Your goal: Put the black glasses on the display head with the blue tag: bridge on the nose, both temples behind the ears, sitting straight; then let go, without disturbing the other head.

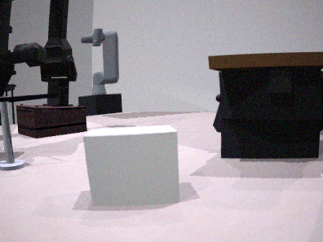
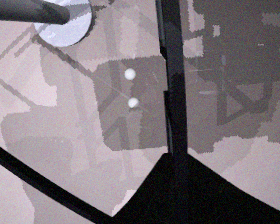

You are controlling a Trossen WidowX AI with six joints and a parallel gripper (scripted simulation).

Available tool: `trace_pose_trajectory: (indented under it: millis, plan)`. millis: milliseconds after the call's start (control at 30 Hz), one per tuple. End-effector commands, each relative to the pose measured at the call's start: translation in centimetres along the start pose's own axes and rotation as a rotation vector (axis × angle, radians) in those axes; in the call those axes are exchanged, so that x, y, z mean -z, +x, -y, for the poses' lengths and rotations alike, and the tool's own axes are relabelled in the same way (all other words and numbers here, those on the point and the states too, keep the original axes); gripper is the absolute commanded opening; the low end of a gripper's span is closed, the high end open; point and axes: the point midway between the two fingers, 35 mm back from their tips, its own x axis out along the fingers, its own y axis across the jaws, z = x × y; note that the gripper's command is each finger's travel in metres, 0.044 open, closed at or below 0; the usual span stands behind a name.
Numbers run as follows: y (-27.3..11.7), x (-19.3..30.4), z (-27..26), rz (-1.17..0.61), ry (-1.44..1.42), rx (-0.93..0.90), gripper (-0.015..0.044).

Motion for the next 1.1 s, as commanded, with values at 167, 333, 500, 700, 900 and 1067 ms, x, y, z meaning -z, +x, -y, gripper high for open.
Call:
trace_pose_trajectory:
  millis: [167, 333, 500, 700, 900, 1067]
  plan:
    - [-0.1, 0.6, 0.4, 0.003, 0.000, 0.000, 0.0000]
    - [-0.1, 0.9, 0.6, 0.003, 0.000, 0.000, 0.0000]
    - [-0.1, 1.3, 0.7, 0.003, 0.000, 0.000, 0.0000]
    - [-0.1, 1.7, 0.8, 0.003, 0.000, 0.001, 0.0000]
    - [0.0, 2.1, 0.9, 0.002, 0.000, 0.001, 0.0000]
    - [0.0, 2.4, 1.0, 0.002, 0.000, 0.001, 0.0000]
